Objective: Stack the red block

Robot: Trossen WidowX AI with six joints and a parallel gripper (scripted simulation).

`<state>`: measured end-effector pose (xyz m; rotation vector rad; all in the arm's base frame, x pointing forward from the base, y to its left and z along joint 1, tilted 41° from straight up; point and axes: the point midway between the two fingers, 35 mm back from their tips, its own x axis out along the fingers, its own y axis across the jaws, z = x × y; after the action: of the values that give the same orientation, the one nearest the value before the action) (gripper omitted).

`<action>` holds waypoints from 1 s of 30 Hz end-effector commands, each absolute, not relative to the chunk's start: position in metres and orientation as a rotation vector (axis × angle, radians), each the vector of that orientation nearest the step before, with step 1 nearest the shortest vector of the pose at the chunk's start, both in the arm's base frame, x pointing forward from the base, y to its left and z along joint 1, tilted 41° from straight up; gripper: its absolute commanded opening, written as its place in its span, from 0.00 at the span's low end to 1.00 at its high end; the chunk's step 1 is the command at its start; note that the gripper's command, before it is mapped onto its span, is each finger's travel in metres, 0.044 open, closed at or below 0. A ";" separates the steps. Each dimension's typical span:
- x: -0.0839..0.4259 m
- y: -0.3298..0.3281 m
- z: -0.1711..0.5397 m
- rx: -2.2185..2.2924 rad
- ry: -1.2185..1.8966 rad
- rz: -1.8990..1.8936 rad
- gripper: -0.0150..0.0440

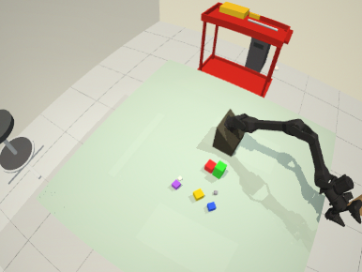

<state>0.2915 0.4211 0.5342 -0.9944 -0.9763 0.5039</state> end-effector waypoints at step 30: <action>0.452 0.142 0.190 -1.447 0.130 0.916 1.00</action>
<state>0.4602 0.1614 0.2073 -1.4640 0.0637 0.8805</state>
